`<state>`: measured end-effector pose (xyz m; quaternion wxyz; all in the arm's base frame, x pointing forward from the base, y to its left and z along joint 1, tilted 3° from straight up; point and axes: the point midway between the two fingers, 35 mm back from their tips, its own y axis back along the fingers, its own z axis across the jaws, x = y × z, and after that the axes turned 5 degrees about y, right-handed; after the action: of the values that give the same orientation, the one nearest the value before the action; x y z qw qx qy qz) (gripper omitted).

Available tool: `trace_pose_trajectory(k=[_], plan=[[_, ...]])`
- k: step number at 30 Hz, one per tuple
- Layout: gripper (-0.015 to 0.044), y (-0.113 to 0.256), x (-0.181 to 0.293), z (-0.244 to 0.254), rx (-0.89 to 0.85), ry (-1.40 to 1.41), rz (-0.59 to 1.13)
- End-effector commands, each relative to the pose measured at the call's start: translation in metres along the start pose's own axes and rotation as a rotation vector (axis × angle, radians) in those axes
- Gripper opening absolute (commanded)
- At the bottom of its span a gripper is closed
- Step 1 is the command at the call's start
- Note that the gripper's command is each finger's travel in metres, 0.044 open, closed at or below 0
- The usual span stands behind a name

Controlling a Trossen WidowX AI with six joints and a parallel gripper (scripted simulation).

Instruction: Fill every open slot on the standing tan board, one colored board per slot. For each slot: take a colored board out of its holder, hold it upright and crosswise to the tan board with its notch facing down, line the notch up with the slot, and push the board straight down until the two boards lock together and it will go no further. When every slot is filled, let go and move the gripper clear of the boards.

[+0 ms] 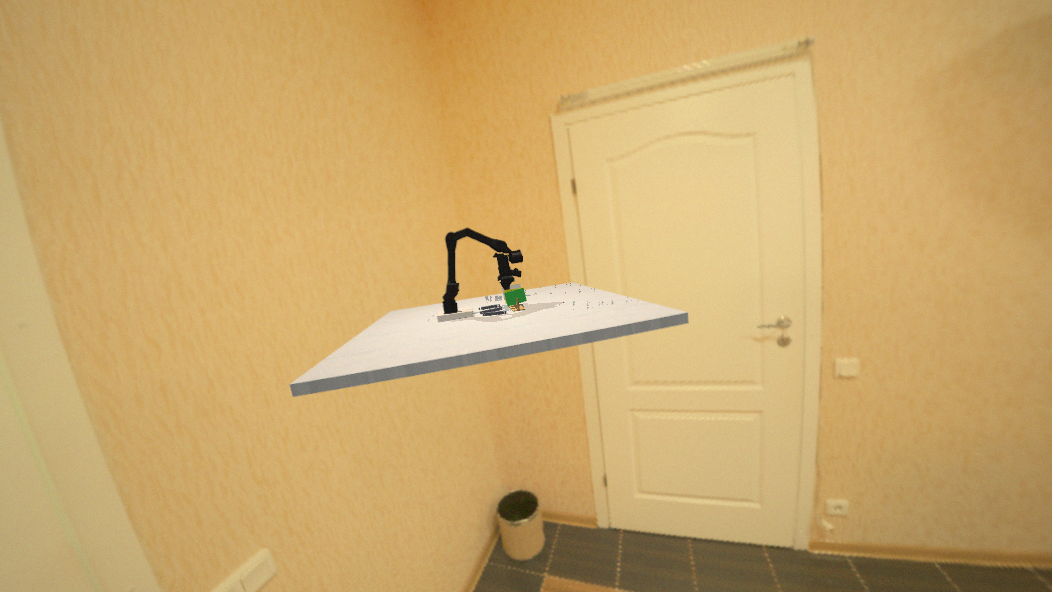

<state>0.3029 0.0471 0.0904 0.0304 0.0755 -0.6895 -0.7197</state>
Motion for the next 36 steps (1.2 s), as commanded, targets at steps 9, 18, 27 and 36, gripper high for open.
trace_pose_trajectory(k=[9,18,27,36], plan=[[0.0,-0.0035,0.0006,0.0001,0.002,-0.008,0.006],[0.0,-0.0051,0.0007,0.0001,0.002,-0.008,0.006],[0.0,-0.007,0.0007,0.0,0.002,-0.008,0.006],[0.0,-0.009,0.0006,0.0,0.002,-0.008,0.006]])
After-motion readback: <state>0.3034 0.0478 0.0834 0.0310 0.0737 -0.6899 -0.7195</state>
